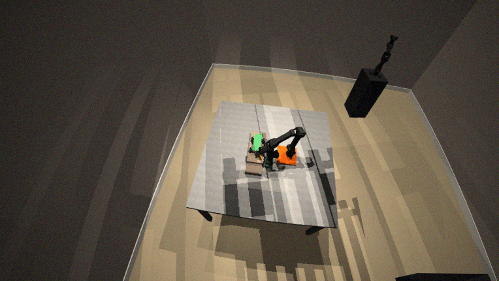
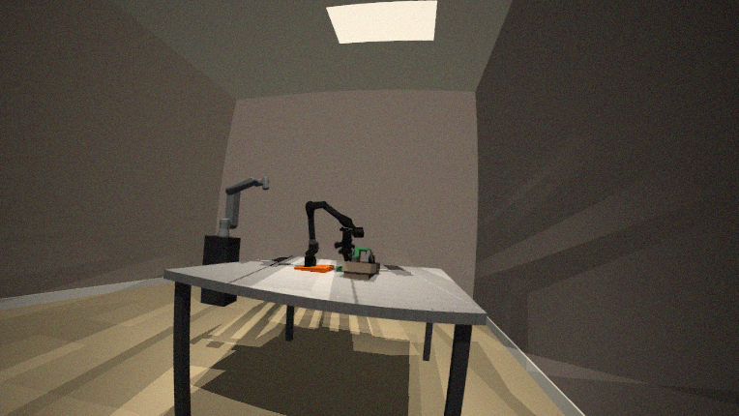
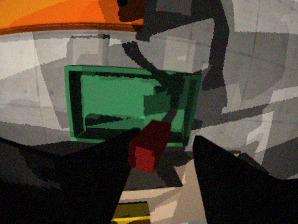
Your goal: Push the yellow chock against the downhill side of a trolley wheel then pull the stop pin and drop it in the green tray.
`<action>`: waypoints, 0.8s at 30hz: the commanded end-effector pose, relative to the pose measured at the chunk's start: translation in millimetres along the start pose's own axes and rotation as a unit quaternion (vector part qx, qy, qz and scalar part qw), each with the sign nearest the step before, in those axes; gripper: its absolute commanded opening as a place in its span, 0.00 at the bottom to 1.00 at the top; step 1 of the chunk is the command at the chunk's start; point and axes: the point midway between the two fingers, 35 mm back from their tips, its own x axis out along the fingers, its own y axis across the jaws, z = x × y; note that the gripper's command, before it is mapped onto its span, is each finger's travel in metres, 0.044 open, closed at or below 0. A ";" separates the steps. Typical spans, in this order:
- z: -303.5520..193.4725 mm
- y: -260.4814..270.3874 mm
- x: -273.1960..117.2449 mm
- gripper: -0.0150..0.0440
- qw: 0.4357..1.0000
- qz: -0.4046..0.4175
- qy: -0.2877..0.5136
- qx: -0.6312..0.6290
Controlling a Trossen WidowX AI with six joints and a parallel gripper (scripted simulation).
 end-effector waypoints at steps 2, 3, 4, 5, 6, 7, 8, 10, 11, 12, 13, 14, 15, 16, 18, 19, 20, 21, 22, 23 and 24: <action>1.2 3.2 1.6 0.58 1.000 -0.001 -0.005 -0.002; 1.0 3.7 1.6 0.58 1.000 -0.001 -0.005 -0.002; 0.8 4.2 1.6 0.58 1.000 -0.001 -0.005 -0.002; 0.6 4.7 1.6 0.58 1.000 -0.001 -0.005 -0.002; 0.4 5.2 1.6 0.58 1.000 -0.001 -0.005 -0.002; 0.2 5.7 1.6 0.58 1.000 -0.001 -0.005 -0.002; 0.0 6.2 1.7 0.58 1.000 -0.001 -0.005 -0.002; -0.3 7.2 1.7 0.58 1.000 -0.001 -0.005 -0.002; -0.5 7.6 1.8 0.58 1.000 -0.001 -0.005 -0.002; -0.7 8.1 1.8 0.58 1.000 -0.001 -0.005 -0.002; -0.8 8.6 1.8 0.58 1.000 -0.001 -0.005 -0.002; -0.9 9.0 1.9 0.58 1.000 -0.001 -0.005 -0.002; -1.1 9.5 1.9 0.58 1.000 -0.001 -0.005 -0.002; -1.2 10.0 2.0 0.58 1.000 -0.001 -0.005 -0.002; -1.4 10.9 2.1 0.58 1.000 0.000 -0.005 -0.002; -1.5 11.3 2.1 0.58 1.000 0.000 -0.005 -0.002; -1.6 11.8 2.2 0.58 1.000 0.000 -0.005 -0.002; -1.7 12.2 2.2 0.58 1.000 0.000 -0.005 -0.002; -1.8 12.7 2.3 0.58 1.000 0.000 -0.005 -0.002; -1.9 13.1 2.3 0.58 1.000 0.000 -0.005 -0.002; -2.0 13.6 2.4 0.58 1.000 0.000 -0.005 -0.002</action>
